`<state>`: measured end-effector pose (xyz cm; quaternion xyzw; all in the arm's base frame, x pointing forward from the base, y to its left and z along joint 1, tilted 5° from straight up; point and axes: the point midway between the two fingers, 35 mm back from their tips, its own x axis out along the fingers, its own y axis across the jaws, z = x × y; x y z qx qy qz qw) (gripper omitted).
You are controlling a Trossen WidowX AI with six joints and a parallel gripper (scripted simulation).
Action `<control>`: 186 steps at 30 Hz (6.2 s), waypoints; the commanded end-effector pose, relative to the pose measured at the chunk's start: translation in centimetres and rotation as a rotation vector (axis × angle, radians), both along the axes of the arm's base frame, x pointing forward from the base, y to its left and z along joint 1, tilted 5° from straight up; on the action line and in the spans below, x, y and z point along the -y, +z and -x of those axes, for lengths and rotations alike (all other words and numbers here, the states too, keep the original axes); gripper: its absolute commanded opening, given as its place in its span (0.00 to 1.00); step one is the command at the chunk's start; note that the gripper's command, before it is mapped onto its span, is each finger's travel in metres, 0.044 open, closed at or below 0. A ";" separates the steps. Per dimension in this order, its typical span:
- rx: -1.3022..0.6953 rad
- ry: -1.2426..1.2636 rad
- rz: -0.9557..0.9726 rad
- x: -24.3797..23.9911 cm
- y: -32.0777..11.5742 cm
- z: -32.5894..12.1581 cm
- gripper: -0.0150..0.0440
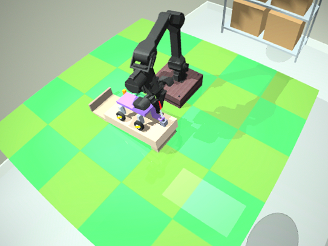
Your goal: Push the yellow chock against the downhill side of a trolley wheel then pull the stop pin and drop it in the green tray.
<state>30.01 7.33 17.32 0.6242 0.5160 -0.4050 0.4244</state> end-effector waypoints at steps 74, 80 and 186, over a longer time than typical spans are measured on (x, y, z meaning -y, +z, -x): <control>-0.006 0.004 0.001 4.3 -2.0 8.2 0.25; -0.007 0.004 0.003 6.3 -2.3 8.3 0.25; -0.264 -1.557 0.052 17.8 -6.3 10.8 0.25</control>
